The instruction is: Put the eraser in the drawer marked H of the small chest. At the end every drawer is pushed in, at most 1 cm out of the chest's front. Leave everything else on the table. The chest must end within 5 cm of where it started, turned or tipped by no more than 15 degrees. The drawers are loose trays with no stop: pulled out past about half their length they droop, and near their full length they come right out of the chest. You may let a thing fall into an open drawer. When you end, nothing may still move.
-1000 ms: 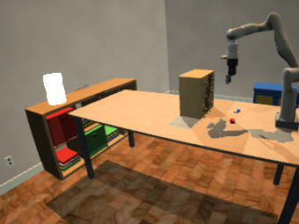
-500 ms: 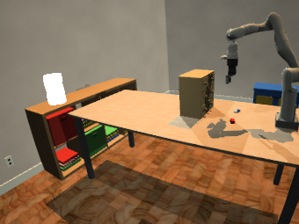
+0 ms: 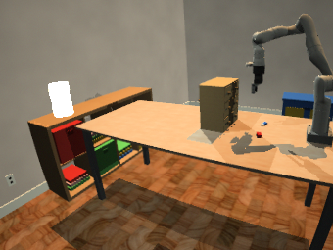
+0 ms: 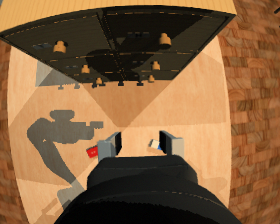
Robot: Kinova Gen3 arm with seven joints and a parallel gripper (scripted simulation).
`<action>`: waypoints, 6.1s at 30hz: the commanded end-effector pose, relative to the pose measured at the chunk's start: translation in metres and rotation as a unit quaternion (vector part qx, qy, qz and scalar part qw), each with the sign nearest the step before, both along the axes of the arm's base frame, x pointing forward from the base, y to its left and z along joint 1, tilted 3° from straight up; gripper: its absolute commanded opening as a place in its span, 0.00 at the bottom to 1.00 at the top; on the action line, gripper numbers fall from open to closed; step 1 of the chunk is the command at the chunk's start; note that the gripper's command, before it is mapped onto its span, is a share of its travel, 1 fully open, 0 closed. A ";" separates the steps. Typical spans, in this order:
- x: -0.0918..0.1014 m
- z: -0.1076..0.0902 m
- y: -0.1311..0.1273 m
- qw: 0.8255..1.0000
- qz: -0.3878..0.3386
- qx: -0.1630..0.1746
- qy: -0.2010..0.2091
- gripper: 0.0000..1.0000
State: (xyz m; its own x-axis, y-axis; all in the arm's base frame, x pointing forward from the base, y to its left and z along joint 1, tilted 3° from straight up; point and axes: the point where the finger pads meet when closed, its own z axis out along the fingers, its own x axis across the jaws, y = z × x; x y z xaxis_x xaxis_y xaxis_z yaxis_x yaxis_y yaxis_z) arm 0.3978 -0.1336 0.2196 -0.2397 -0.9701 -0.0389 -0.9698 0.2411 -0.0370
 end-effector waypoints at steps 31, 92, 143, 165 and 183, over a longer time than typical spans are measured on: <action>0.023 -0.011 0.086 1.000 0.000 0.000 -0.001 1.00; 0.056 -0.040 0.140 0.990 -0.006 -0.036 -0.140 1.00; 0.090 -0.086 0.133 0.913 -0.017 -0.101 -0.395 1.00; 0.105 -0.101 0.133 0.867 -0.025 -0.123 -0.482 1.00; 0.108 -0.113 0.130 0.836 -0.030 -0.137 -0.531 1.00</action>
